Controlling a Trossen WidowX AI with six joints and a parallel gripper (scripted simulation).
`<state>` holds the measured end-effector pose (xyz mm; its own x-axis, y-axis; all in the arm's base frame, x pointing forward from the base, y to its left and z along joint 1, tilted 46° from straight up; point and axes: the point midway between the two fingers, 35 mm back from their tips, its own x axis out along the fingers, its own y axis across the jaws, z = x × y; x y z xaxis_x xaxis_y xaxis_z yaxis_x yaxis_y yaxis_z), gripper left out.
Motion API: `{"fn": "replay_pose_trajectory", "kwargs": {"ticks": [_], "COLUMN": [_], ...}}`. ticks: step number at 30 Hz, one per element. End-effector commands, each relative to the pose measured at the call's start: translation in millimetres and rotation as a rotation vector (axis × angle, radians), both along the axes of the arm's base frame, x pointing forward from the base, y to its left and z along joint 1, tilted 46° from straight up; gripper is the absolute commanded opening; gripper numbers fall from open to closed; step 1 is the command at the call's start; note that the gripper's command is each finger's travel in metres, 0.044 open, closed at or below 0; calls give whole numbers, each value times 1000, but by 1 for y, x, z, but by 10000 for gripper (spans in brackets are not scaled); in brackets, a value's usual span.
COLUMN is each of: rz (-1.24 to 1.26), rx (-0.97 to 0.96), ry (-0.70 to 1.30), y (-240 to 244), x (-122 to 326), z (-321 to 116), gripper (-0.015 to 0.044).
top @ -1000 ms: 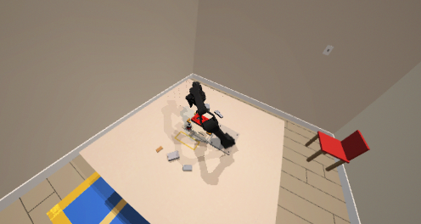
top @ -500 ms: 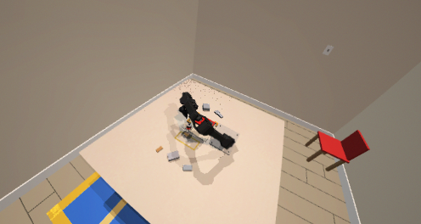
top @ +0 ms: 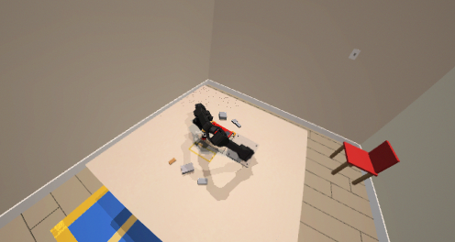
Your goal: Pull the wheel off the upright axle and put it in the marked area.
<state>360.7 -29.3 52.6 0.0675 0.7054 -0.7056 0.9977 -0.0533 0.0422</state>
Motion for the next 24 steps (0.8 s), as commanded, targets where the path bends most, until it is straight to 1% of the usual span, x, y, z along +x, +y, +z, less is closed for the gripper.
{"fn": "replay_pose_trajectory", "kwargs": {"ticks": [1, 4, 9, 13, 21, 24], "rz": [-3, -3, -3, 7, 7, 7], "rx": [8, 10, 10, 6, 6, 6], "ry": [3, 3, 3, 5, 5, 5], "y": [19, 30, 31, 29, 29, 28], "x": [1, 0, 0, 0, 0, 0], "z": [-17, -25, -26, -24, -24, -24], "gripper": [300, 300, 300, 195, 142, 63]}}
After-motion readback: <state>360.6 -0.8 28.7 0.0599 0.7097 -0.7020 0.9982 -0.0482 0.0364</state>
